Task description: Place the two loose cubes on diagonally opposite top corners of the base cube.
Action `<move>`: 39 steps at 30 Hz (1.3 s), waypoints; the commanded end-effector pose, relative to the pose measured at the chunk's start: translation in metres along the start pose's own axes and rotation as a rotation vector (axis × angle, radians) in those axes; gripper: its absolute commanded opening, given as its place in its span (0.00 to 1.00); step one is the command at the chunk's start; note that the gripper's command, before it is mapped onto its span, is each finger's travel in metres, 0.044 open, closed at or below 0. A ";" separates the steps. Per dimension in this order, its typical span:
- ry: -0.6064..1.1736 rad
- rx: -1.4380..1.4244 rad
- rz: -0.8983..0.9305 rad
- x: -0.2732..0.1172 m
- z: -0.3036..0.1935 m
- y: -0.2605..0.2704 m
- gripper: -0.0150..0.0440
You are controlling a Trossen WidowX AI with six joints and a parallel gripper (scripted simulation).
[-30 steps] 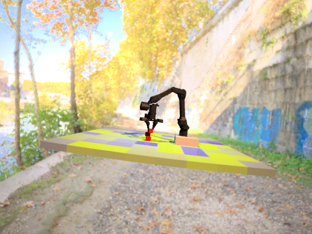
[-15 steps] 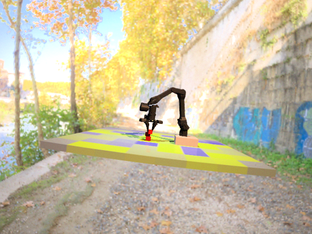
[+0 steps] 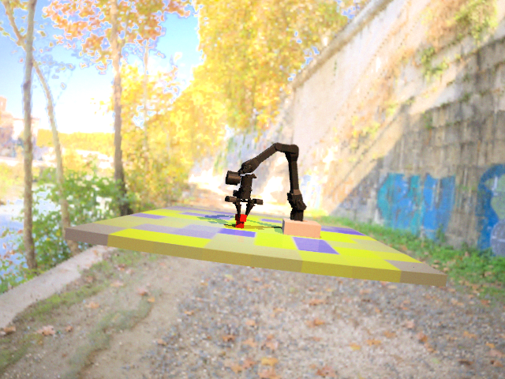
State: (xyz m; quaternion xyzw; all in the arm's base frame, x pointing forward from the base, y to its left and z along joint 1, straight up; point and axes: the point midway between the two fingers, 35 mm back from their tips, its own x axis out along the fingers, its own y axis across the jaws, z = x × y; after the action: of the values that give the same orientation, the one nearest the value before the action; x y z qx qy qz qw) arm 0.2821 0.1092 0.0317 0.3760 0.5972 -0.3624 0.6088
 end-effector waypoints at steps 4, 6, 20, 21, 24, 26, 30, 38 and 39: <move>0.002 -0.008 0.000 0.002 0.000 0.000 0.43; 0.002 -0.008 0.000 0.002 0.000 0.000 0.43; 0.002 -0.008 0.000 0.002 0.000 0.000 0.60; 0.002 -0.008 0.000 0.002 0.000 0.000 0.60; 0.002 -0.008 0.000 0.002 0.000 0.000 0.60; 0.001 -0.008 0.000 0.000 0.000 0.000 0.60; 0.000 -0.004 0.000 -0.008 0.000 0.000 0.60; 0.000 -0.004 0.000 -0.014 0.000 0.000 0.60; 0.000 -0.004 0.000 -0.015 0.000 0.000 0.60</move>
State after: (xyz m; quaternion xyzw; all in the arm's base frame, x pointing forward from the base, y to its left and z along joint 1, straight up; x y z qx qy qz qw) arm 0.2791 0.1080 0.0399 0.3703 0.6014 -0.3656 0.6063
